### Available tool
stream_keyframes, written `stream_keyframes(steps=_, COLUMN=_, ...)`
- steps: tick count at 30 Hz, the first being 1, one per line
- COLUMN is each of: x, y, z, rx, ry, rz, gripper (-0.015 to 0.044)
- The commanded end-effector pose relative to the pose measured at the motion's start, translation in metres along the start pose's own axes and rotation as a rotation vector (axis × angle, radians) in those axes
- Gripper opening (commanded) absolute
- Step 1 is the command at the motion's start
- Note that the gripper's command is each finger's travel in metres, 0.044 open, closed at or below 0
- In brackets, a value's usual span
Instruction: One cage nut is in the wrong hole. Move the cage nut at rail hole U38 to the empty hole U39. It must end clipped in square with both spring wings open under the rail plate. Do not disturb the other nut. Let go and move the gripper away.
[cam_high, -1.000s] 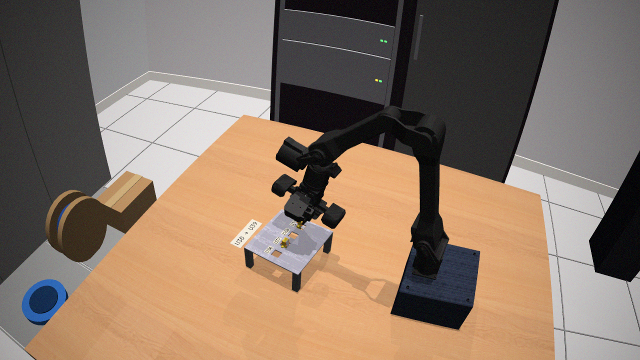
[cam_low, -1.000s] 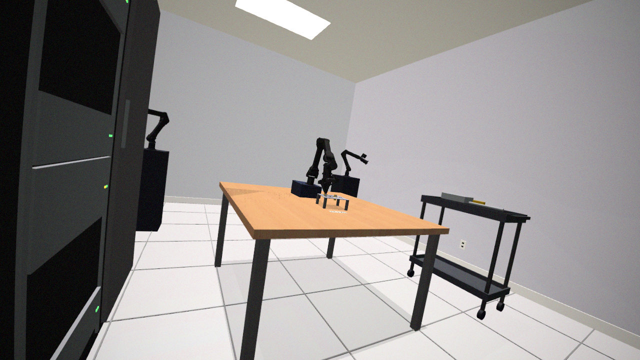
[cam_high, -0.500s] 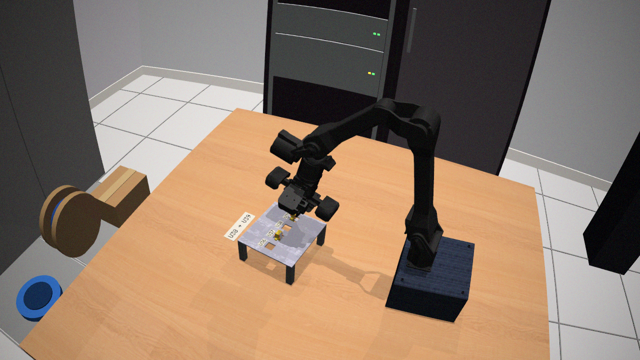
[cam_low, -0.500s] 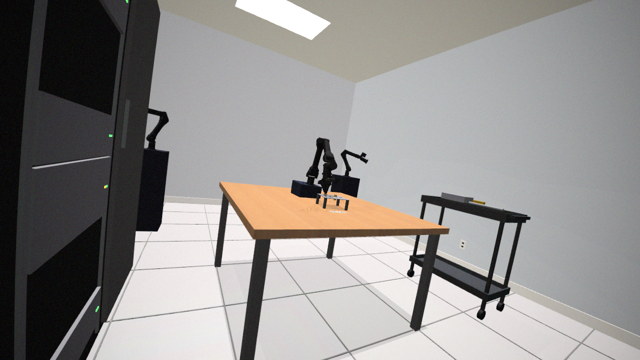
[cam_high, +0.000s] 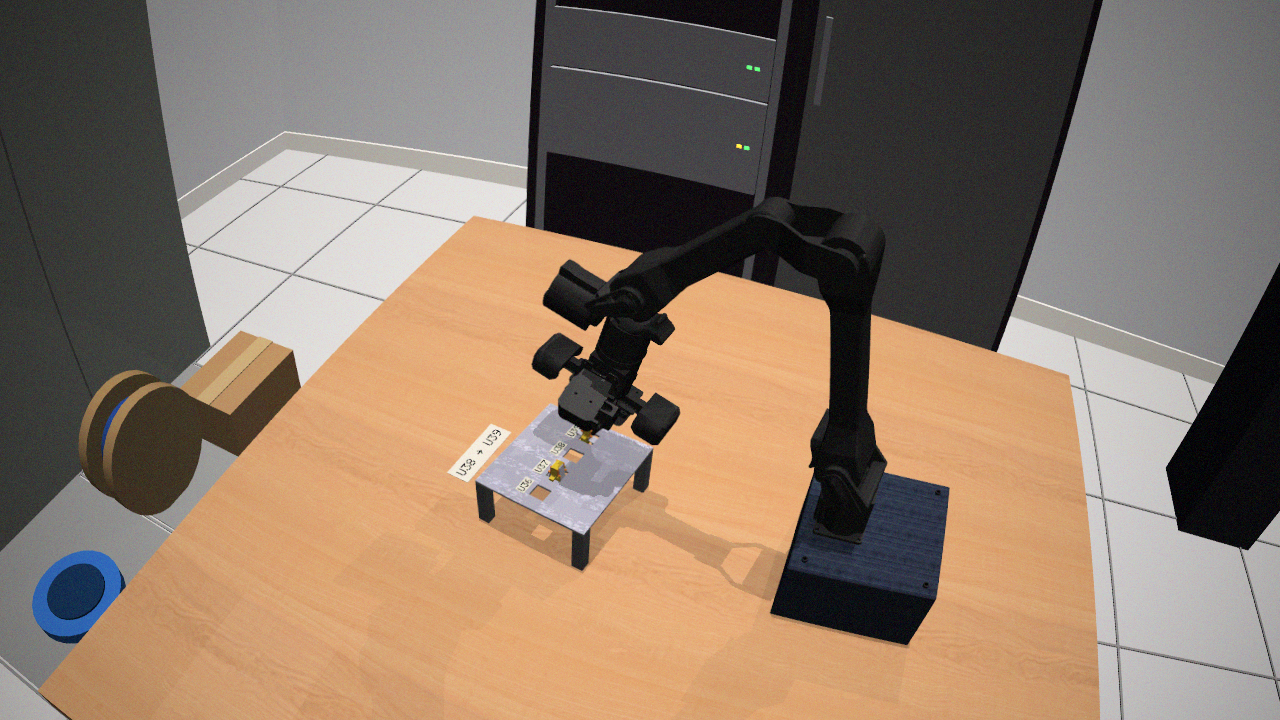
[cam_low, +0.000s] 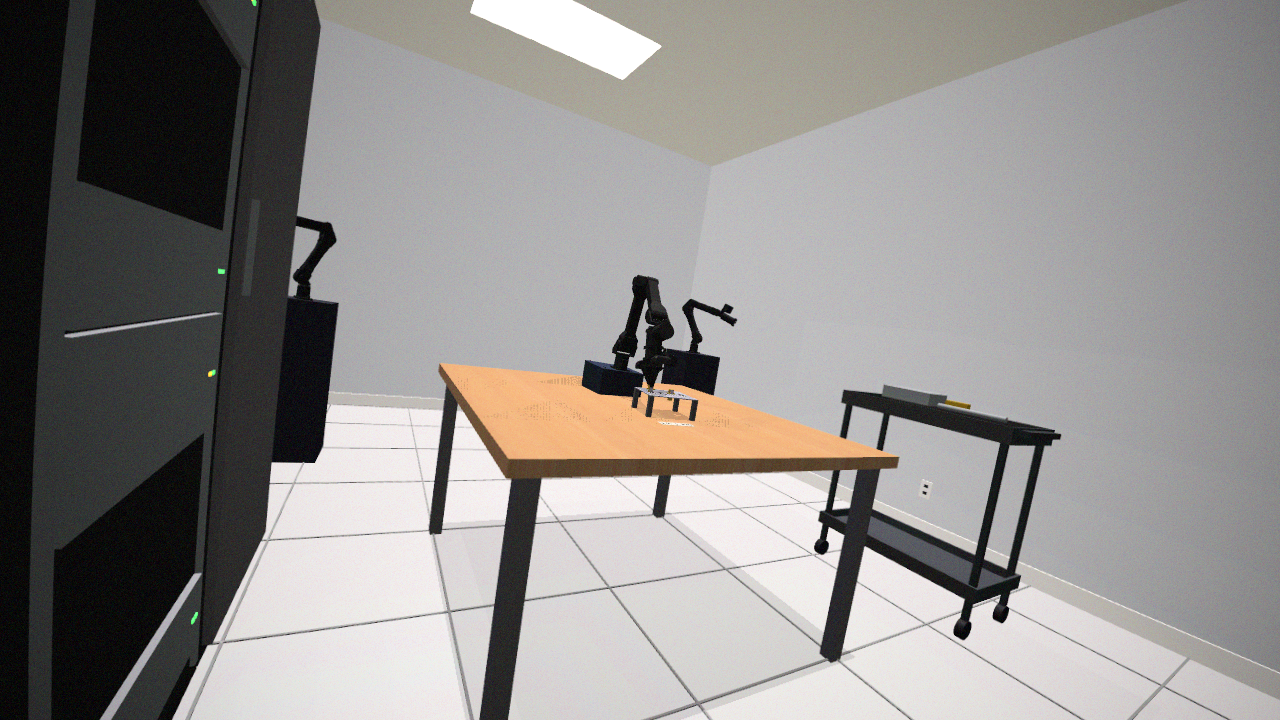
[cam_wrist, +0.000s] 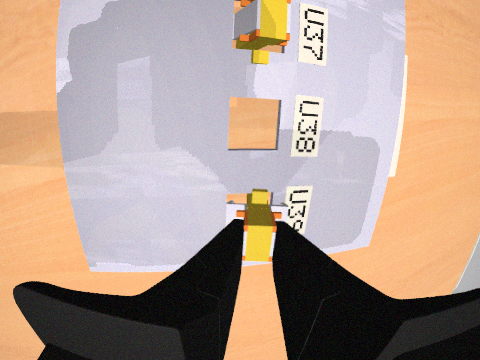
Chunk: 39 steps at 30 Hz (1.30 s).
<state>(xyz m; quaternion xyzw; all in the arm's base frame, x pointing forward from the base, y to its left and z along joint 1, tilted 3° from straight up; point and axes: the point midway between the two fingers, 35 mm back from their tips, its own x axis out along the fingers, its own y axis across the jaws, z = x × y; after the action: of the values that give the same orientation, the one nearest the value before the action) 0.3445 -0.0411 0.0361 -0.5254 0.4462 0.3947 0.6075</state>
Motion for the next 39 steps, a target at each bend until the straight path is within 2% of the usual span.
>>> stream_keyframes(steps=1, x=-0.0015, y=-0.0009, z=-0.0001, rx=0.003, ry=0.002, rz=-0.007, gripper=0.0033)
stream_keyframes(steps=39, x=-0.0008, y=0.0009, z=-0.0002, rx=0.003, ry=0.002, rz=-0.039, gripper=0.0033)
